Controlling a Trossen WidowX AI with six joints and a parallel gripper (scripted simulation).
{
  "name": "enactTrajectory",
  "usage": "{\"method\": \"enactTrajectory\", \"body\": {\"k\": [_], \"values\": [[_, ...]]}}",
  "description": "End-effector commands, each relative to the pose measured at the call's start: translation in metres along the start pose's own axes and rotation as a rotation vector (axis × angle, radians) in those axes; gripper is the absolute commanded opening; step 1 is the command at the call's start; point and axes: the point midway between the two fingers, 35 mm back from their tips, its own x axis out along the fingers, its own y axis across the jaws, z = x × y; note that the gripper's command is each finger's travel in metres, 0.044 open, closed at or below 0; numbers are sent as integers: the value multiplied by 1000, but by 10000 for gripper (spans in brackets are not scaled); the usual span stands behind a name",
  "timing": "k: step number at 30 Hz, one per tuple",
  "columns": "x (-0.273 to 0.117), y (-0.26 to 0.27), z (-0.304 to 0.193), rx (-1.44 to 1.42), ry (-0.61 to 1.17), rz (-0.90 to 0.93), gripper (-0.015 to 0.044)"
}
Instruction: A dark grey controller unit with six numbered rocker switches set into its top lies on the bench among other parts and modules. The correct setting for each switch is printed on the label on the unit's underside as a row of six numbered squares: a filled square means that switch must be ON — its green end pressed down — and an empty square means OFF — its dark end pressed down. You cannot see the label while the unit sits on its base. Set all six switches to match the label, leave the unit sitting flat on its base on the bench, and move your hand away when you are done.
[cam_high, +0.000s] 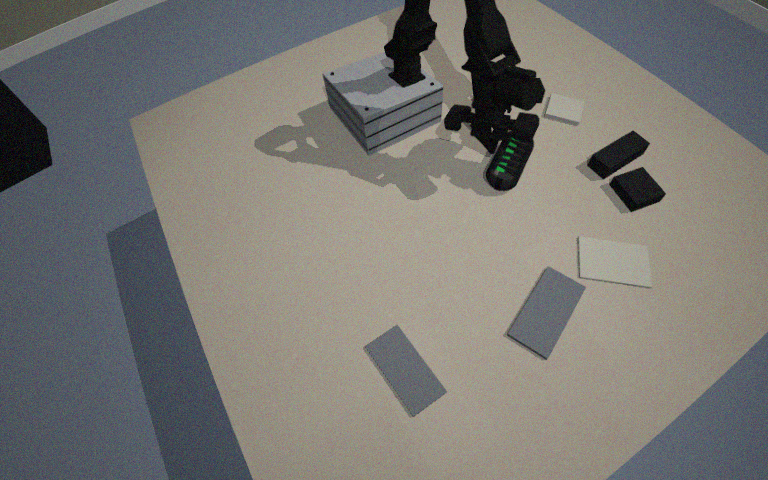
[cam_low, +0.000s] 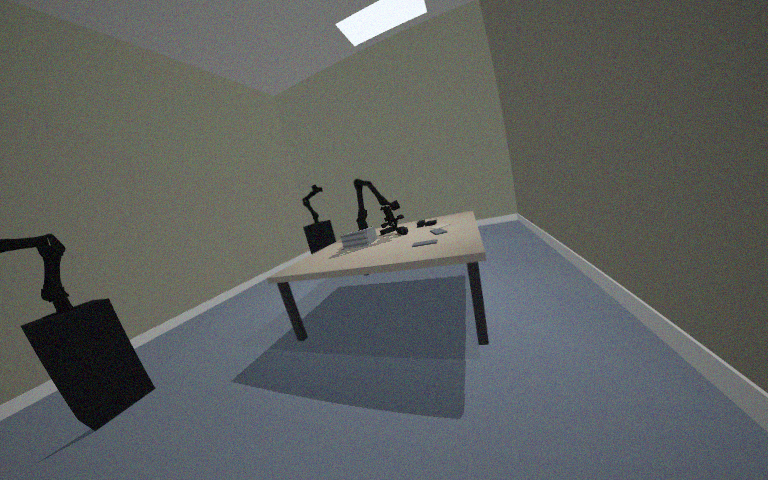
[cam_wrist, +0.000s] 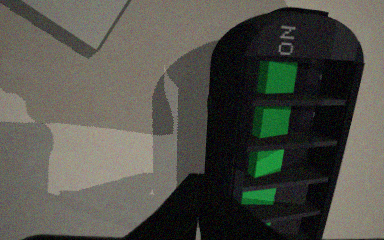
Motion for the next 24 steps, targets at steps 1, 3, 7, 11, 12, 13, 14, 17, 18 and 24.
{"method": "enactTrajectory", "body": {"k": [1, 3, 7, 11, 12, 13, 14, 17, 18, 24], "values": [[10, 4, 2, 3, -9, 8, 0], [14, 6, 2, 3, -9, 8, 0], [21, 8, 2, 3, -9, 8, 0], [22, 8, 2, 3, -9, 8, 0], [22, 8, 2, 3, -9, 8, 0], [22, 8, 2, 3, -9, 8, 0], [22, 8, 2, 3, -9, 8, 0], [22, 8, 2, 3, -9, 8, 0], [22, 7, 2, 3, -9, 8, 0], [22, 5, 2, 3, -9, 8, 0]]}}
